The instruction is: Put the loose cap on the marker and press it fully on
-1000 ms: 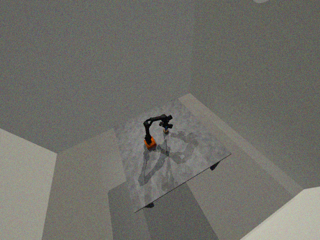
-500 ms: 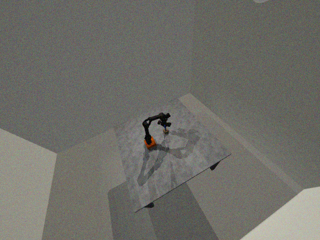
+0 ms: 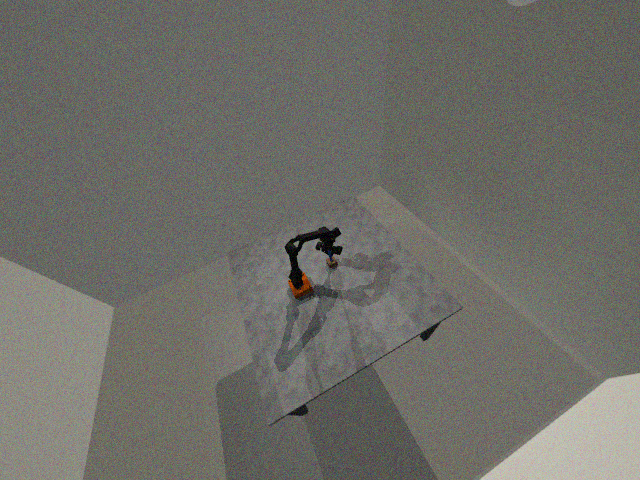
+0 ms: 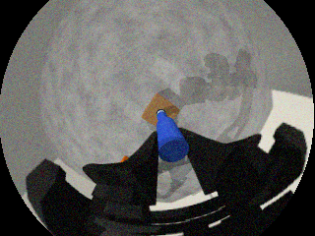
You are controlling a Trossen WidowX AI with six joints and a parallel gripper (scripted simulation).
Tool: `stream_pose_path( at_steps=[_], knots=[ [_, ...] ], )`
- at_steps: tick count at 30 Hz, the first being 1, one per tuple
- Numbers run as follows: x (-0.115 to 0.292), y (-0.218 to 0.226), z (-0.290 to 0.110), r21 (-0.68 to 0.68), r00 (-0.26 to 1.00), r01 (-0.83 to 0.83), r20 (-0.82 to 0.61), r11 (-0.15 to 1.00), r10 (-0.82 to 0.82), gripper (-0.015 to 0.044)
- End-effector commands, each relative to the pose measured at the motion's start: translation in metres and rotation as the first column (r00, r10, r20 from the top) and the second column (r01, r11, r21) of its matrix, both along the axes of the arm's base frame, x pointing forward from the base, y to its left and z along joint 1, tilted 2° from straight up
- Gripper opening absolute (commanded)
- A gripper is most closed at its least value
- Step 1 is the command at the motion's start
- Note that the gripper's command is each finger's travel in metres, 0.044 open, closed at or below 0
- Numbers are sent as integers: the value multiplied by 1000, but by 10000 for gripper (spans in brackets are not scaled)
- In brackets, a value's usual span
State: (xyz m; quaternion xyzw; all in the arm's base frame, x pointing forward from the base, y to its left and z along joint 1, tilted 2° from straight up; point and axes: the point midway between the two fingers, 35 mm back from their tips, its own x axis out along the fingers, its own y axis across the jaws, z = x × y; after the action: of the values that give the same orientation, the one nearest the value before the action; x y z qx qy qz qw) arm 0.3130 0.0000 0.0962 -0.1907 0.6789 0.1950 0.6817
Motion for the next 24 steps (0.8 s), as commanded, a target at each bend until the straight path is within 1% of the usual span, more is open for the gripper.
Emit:
stream_pose_path(
  at_steps=[1,24],
  knots=[
    [0,1,-9,5,1000,3,-3,1000,-3,0],
    [-1,1,-42,5,1000,3,-3,1000,-3,0]
  ],
)
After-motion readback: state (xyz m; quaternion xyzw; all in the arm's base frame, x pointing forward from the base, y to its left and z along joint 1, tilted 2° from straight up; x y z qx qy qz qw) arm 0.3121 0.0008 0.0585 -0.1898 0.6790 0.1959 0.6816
